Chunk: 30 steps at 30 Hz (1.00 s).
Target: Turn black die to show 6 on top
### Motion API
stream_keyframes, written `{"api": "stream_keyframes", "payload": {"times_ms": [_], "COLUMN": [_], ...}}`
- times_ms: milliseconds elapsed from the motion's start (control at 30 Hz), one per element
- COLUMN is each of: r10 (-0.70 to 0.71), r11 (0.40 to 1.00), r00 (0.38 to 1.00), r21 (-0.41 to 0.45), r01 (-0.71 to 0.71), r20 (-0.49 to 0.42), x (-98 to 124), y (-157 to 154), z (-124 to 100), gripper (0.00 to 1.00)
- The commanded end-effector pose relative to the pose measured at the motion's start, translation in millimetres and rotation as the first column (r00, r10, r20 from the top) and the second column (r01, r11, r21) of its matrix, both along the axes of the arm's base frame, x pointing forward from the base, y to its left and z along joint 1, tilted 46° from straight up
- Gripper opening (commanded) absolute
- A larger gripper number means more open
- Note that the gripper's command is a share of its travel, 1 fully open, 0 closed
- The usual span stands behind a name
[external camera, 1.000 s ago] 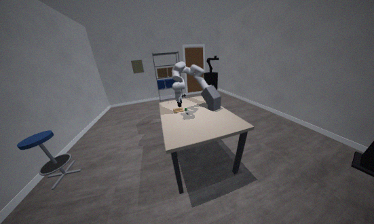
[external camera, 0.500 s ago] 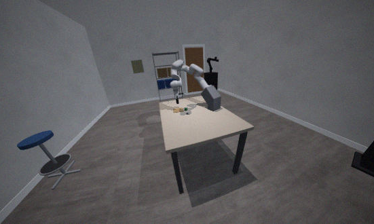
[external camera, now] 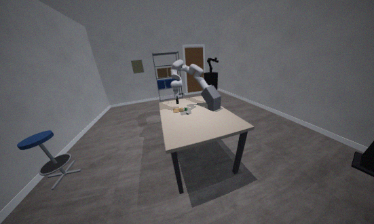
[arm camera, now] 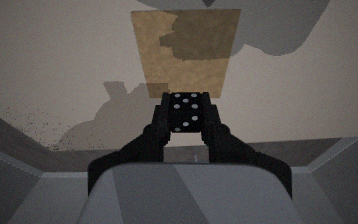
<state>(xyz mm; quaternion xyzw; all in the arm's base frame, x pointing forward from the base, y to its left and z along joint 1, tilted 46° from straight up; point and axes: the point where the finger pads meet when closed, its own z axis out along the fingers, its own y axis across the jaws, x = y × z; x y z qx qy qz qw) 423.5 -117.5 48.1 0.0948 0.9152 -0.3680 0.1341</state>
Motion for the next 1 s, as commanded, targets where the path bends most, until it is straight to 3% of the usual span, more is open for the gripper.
{"api": "stream_keyframes", "payload": {"times_ms": [0,667,967], "r10": [0.001,0.001,0.001], "r11": [1.000,1.000,1.000], "r00": [1.000,1.000,1.000], "r21": [0.001,0.001,0.001], "r01": [-0.001,-0.001,-0.001], "r20": [0.002,0.002,0.002], "x": [2.0,16.2,18.0], "y": [-4.8,-58.2,-65.1], "z": [-4.4,-56.2,-63.0], "gripper": [0.27,0.27,0.27]}}
